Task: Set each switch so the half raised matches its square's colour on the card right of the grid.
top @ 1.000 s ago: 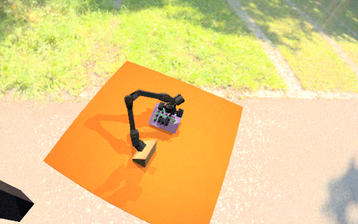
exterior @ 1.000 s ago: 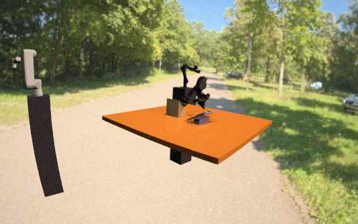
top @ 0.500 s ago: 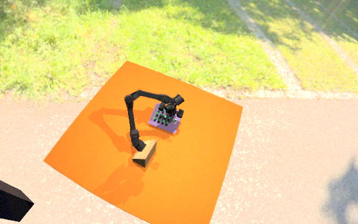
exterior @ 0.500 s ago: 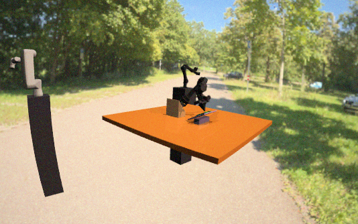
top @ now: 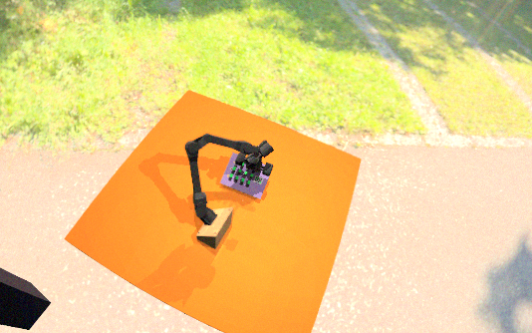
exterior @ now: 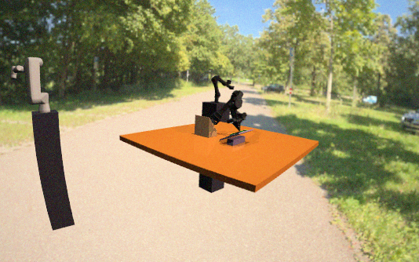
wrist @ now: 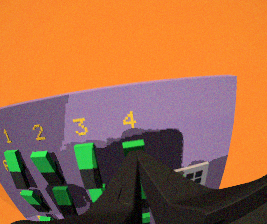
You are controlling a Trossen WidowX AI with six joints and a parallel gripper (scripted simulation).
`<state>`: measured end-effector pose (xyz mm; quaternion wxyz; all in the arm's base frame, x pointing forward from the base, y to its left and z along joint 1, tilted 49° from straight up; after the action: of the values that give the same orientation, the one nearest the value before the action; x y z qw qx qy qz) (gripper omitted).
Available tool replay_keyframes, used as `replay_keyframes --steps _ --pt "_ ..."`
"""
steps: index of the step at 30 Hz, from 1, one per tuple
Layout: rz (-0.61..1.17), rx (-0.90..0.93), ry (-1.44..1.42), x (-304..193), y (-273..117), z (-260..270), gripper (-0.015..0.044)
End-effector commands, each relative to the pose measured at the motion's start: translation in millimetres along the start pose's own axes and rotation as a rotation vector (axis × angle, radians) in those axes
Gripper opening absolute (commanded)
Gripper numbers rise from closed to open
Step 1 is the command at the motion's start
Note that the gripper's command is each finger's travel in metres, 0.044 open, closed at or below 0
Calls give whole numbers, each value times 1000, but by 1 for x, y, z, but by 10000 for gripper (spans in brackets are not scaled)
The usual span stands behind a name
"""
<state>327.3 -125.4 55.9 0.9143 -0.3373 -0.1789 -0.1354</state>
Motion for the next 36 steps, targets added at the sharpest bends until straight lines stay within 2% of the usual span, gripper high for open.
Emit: replay_keyframes --steps 1,36 --pt "-2 4 7 0 0 0 0" --pt "-2 4 7 0 4 0 0"
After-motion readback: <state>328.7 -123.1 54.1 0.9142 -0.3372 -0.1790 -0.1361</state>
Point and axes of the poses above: the point midway between the two fingers, 35 mm back from their tips, its own y axis out along the fingers, its own z axis across the jaws, x = y × z, the point moved 9 cm from there along -y, back along the fingers, and after that the axes turned 5 degrees about -y, right-handed, at the moved point
